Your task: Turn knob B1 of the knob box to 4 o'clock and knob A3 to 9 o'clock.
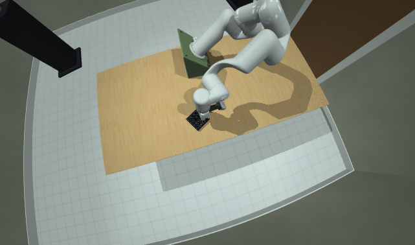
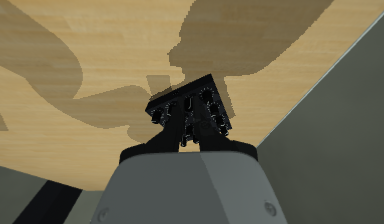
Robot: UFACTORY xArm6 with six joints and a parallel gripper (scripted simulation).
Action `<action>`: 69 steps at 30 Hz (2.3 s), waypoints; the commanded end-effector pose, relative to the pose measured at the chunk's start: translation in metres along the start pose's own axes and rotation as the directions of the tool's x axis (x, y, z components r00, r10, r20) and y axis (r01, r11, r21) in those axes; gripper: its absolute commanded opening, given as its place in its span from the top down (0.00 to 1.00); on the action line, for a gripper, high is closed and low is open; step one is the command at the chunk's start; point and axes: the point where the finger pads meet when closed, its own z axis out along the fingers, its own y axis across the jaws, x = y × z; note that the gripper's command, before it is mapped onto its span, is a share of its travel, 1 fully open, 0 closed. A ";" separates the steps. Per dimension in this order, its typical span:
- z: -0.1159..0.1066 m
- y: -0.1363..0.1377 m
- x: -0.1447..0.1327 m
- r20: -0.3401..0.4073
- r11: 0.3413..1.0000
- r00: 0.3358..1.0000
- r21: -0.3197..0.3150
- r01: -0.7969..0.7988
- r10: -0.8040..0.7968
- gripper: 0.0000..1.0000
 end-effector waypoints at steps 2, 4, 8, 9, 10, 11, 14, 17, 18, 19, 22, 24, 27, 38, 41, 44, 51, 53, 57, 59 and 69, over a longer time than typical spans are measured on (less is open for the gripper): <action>-0.001 0.001 0.000 0.001 0.995 0.995 -0.007 0.099 -0.099 0.92; -0.001 0.001 0.000 0.001 0.993 0.993 -0.007 0.121 -0.121 0.92; -0.001 0.001 0.000 0.002 0.979 0.979 -0.007 0.202 -0.202 0.92; -0.001 0.001 0.000 0.002 0.975 0.975 -0.007 0.221 -0.221 0.92; -0.001 0.001 0.000 0.002 0.971 0.971 -0.007 0.239 -0.238 0.92; -0.001 0.001 0.000 0.002 0.967 0.967 -0.007 0.256 -0.256 0.92; -0.001 0.001 0.000 0.003 0.953 0.953 -0.007 0.303 -0.303 0.92; -0.001 0.001 0.000 0.003 0.939 0.939 -0.007 0.344 -0.344 0.92; -0.001 0.001 0.000 0.003 0.935 0.935 -0.007 0.356 -0.356 0.92; -0.001 0.001 0.000 0.003 0.935 0.935 -0.007 0.356 -0.356 0.92; -0.001 0.001 0.000 0.003 0.926 0.926 -0.007 0.378 -0.378 0.92; -0.001 0.001 0.000 0.003 0.918 0.918 -0.007 0.397 -0.397 0.92; -0.001 0.001 0.000 0.004 0.907 0.907 -0.007 0.420 -0.420 0.92; -0.001 0.001 0.000 0.004 0.889 0.889 -0.006 0.458 -0.458 0.92; -0.001 0.001 0.000 0.004 0.886 0.886 -0.006 0.463 -0.463 0.92; -0.001 0.001 0.000 0.004 0.886 0.886 -0.006 0.464 -0.464 0.92; -0.001 0.001 0.000 0.004 0.885 0.885 -0.006 0.465 -0.465 0.92; -0.001 0.001 0.000 0.004 0.885 0.885 -0.006 0.465 -0.465 0.92; -0.001 0.001 0.000 0.004 0.885 0.885 -0.006 0.465 -0.465 0.92; -0.001 0.001 0.000 0.004 0.885 0.885 -0.006 0.465 -0.465 0.81; -0.001 0.001 0.000 0.004 0.885 0.885 -0.006 0.465 -0.465 0.81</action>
